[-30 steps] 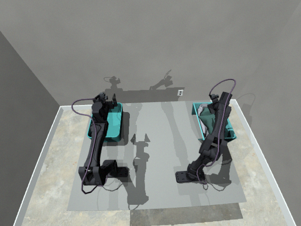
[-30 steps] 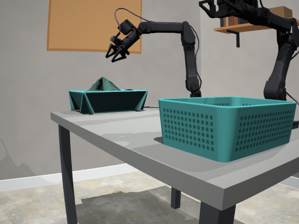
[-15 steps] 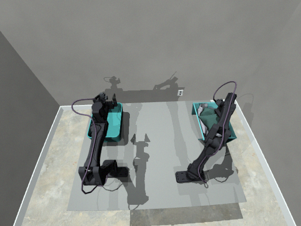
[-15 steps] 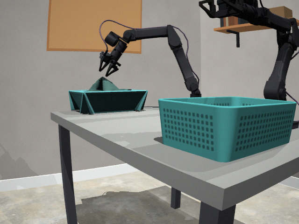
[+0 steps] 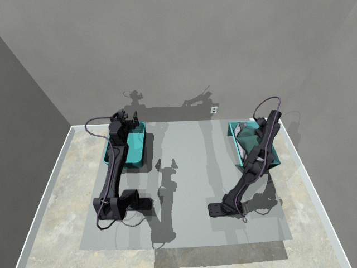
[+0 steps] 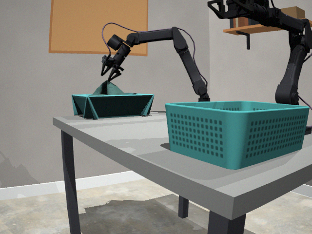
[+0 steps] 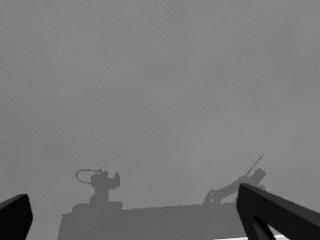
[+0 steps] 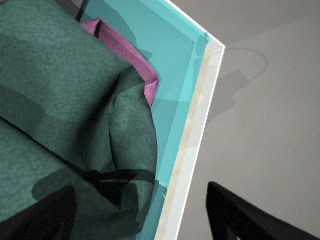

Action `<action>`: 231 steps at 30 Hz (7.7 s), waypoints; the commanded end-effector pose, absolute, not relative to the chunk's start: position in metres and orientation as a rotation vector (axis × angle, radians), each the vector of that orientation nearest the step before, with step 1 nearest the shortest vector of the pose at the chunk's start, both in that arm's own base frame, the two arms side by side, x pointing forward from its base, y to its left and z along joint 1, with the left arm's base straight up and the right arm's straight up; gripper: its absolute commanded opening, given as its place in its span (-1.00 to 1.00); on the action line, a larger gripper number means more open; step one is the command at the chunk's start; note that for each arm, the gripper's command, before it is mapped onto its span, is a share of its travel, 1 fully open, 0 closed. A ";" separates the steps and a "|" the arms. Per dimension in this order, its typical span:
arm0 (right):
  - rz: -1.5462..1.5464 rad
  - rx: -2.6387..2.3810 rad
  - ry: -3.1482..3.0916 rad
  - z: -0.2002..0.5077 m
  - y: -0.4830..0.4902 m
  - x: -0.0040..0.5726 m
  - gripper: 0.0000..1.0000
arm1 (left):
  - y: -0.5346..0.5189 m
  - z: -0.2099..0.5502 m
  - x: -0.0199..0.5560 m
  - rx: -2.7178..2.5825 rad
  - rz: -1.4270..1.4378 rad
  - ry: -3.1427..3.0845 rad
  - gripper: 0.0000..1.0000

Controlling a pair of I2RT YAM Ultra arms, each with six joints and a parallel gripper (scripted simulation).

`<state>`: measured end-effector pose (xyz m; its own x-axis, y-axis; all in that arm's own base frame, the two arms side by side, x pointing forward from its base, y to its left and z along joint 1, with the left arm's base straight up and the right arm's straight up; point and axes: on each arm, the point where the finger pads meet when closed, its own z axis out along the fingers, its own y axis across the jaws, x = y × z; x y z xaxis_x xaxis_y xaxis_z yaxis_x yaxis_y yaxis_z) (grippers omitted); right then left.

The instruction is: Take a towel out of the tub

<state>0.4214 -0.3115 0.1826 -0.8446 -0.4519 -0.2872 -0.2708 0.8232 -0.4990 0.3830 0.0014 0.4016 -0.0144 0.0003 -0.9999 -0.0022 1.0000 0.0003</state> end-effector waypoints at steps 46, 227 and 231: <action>-0.668 -0.541 2.567 0.132 -0.345 0.465 0.30 | 0.001 0.407 0.382 0.000 0.000 1.571 1.00; -0.854 -0.782 1.890 0.350 -0.124 0.370 -0.98 | 0.001 0.407 0.382 0.000 0.000 1.571 1.00; -0.851 -0.802 1.829 0.358 -0.114 0.366 -0.98 | 0.001 0.407 0.382 0.000 0.000 1.571 1.00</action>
